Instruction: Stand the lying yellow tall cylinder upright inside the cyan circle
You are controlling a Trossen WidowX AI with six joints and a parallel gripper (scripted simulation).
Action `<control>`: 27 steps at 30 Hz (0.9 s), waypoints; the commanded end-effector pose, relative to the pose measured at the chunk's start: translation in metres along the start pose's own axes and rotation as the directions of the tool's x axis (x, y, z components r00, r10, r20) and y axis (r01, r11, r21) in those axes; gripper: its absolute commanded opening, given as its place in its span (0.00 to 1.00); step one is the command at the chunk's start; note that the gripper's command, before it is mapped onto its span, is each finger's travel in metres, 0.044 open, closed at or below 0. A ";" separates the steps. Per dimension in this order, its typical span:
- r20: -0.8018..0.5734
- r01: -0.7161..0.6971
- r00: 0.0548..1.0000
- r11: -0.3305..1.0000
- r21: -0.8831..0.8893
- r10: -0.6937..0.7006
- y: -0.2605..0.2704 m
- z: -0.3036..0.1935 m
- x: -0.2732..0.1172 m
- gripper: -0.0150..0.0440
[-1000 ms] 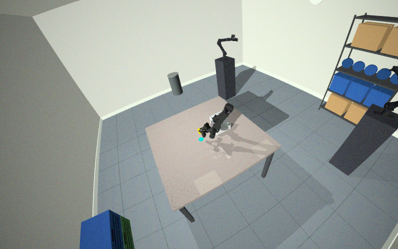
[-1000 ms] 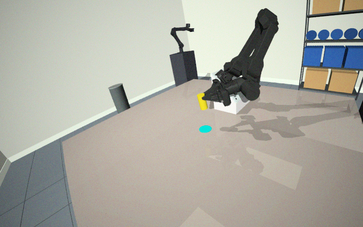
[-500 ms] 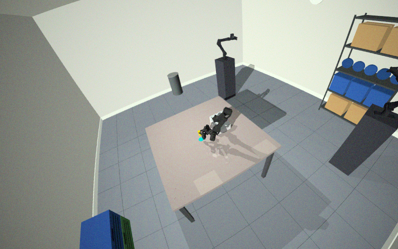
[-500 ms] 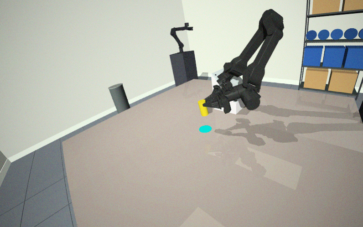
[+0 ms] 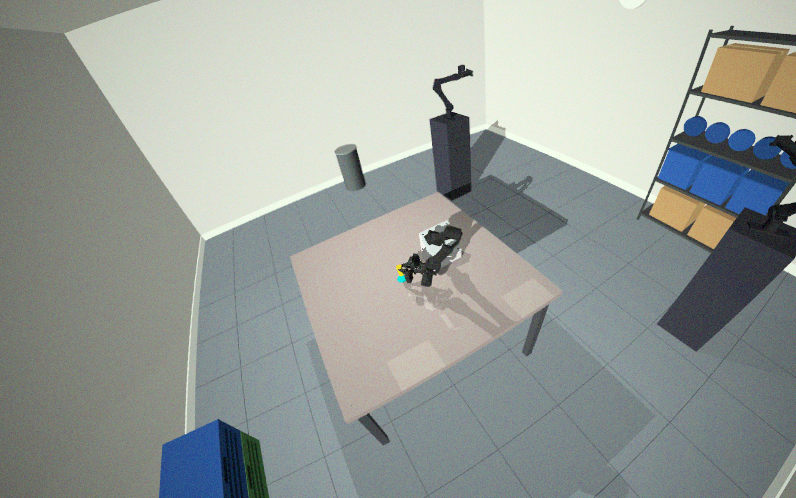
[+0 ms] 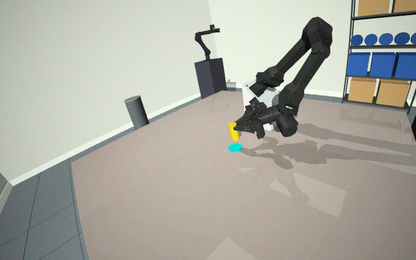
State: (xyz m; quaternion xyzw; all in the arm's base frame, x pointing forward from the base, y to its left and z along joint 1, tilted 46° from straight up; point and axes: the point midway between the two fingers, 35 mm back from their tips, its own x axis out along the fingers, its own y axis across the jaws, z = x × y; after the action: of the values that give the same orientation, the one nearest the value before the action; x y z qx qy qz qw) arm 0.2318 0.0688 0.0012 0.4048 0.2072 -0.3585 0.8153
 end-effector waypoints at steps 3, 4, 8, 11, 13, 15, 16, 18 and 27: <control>0.008 -0.007 1.000 1.000 0.005 0.007 -0.001 -0.013 0.002 0.43; 0.008 -0.008 1.000 1.000 0.004 0.008 -0.002 -0.015 0.003 0.43; 0.010 -0.010 1.000 1.000 0.004 0.010 -0.004 -0.023 0.004 0.43; 0.009 -0.010 1.000 1.000 0.003 0.009 -0.004 -0.025 0.005 0.43; 0.007 -0.008 1.000 1.000 0.001 0.008 -0.003 -0.030 0.008 0.43; 0.005 -0.005 1.000 1.000 -0.001 0.005 -0.003 -0.035 0.010 0.43; 0.004 -0.004 1.000 1.000 -0.002 0.004 -0.003 -0.038 0.012 0.43; 0.003 -0.003 1.000 1.000 -0.003 0.003 -0.003 -0.041 0.014 0.43; 0.003 -0.003 1.000 1.000 -0.004 0.003 -0.003 -0.042 0.014 0.43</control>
State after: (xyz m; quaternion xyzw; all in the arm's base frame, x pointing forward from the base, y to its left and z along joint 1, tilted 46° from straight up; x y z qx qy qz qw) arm 0.2366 0.0951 -0.0332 0.4009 0.2072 -0.3573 0.8177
